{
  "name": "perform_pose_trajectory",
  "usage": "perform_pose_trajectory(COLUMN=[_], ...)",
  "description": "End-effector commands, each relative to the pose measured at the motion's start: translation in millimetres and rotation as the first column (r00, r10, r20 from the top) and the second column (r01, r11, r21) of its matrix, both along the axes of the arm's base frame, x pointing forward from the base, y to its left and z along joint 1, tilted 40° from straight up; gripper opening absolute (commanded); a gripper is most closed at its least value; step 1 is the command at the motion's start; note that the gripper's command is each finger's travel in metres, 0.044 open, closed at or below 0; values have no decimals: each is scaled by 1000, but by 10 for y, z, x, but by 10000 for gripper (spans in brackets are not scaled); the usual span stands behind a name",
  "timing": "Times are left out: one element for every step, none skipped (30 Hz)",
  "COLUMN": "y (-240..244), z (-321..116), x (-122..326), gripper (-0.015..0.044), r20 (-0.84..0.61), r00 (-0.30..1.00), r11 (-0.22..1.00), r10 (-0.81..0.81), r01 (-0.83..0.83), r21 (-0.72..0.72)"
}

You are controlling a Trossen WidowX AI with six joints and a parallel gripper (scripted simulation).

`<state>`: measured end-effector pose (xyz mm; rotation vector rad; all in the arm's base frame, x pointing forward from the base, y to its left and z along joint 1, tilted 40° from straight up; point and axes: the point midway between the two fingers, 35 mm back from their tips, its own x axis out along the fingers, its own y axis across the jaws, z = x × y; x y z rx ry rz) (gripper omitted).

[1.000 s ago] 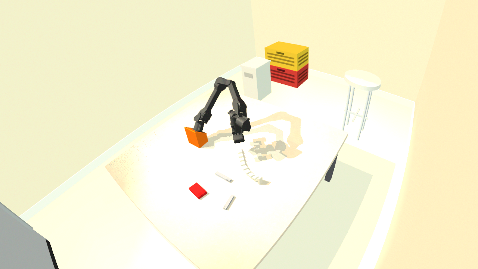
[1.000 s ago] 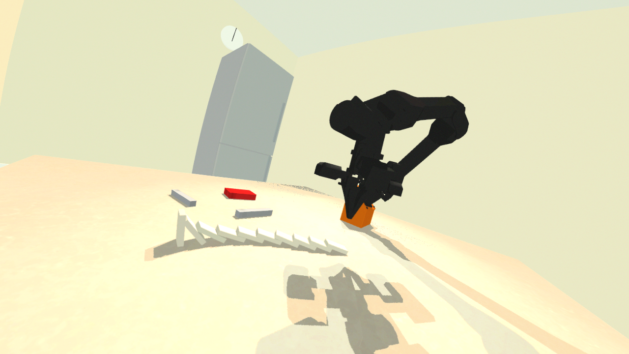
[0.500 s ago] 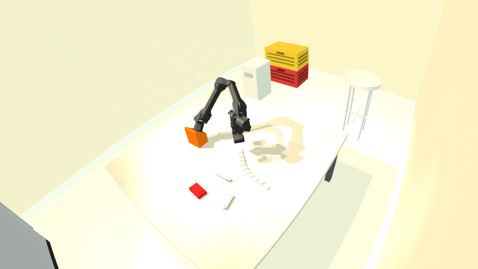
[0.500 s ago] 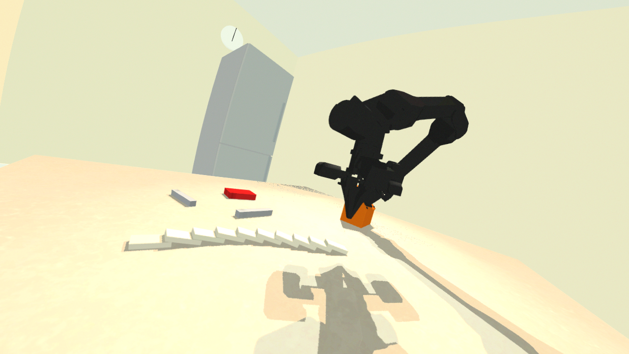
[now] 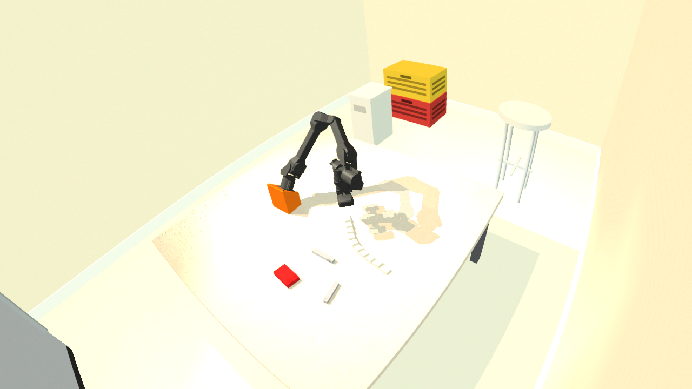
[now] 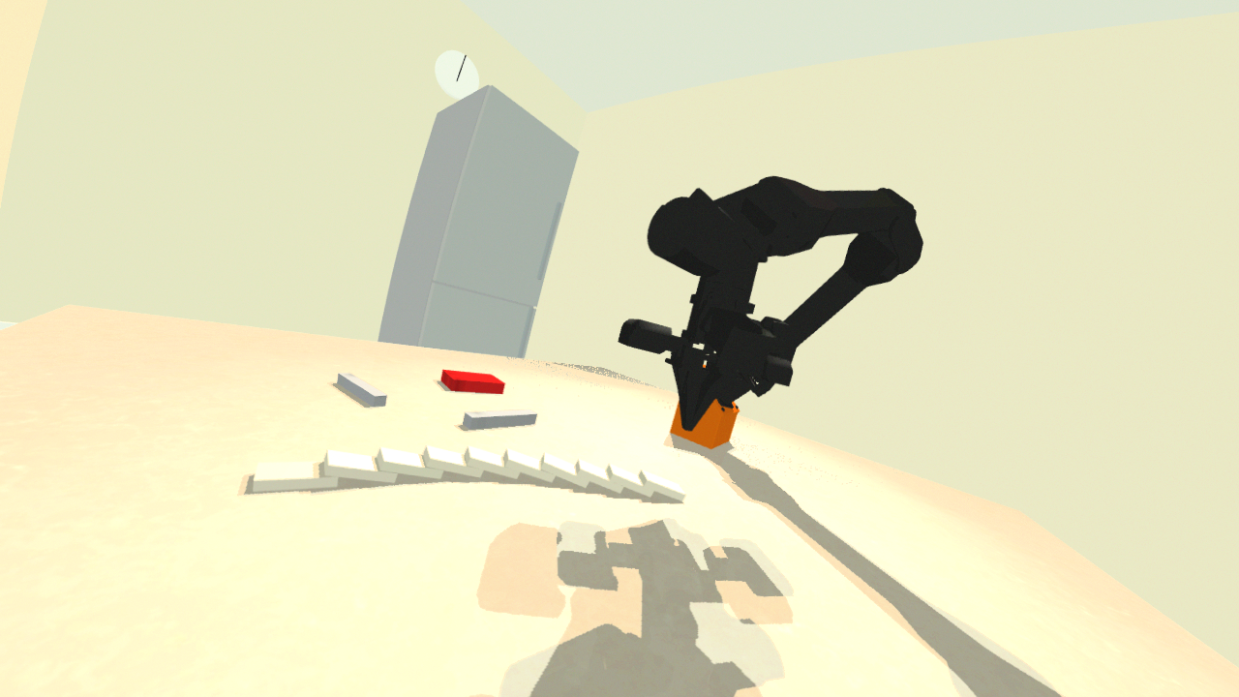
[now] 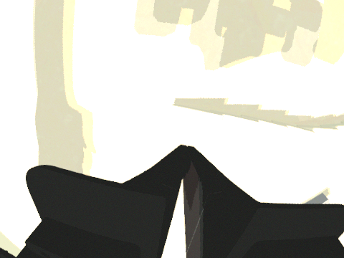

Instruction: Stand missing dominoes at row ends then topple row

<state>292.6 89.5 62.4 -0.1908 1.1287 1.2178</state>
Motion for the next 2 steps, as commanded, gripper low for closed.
perform_pose_trajectory(y=[-6, -6], z=[-5, -5], x=[-2, -2], gripper=[0, 0], r20=[1, 1], r00=[1000, 1000], r11=[1000, 1000], r10=[3, 3], r01=[-3, -3], r21=[-4, -4])
